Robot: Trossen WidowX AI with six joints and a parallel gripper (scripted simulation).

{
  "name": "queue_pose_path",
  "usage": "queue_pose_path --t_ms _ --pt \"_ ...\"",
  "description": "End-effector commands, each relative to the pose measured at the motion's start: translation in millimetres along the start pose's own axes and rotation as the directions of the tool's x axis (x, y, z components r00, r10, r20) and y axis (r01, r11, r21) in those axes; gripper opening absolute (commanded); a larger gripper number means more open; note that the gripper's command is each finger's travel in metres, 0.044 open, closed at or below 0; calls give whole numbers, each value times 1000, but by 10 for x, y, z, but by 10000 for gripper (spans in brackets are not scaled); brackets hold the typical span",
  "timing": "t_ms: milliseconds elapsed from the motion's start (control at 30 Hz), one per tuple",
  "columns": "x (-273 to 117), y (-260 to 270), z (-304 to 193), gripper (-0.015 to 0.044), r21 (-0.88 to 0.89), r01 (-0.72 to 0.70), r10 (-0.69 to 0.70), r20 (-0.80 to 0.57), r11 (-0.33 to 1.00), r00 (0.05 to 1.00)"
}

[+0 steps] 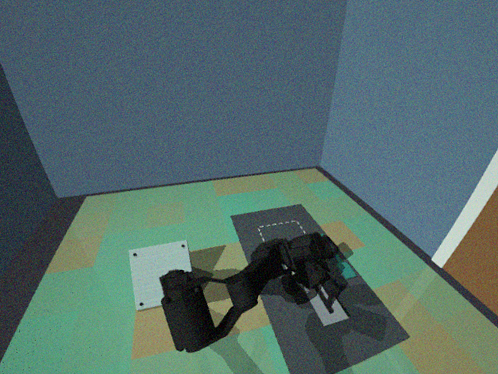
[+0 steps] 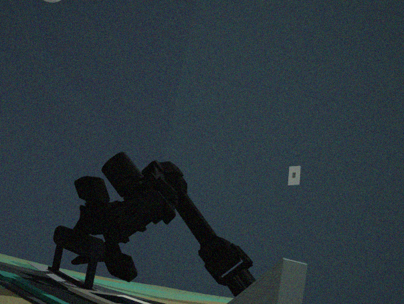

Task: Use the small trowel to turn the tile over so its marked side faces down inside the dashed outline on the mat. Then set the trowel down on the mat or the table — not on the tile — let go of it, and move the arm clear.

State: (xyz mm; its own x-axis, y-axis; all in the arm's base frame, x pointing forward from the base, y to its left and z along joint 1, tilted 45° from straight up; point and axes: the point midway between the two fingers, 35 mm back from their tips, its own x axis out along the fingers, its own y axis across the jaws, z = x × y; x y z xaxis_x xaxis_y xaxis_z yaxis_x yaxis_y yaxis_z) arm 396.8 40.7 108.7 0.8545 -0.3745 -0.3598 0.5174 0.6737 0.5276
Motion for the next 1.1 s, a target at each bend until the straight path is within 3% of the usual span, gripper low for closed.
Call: queue_pose_path --t_ms 0,1067 --pt "-40 57 -27 0 28 -13 14 -48 1000 999" --pt "-459 522 -552 0 71 -9 15 -85 997 996"
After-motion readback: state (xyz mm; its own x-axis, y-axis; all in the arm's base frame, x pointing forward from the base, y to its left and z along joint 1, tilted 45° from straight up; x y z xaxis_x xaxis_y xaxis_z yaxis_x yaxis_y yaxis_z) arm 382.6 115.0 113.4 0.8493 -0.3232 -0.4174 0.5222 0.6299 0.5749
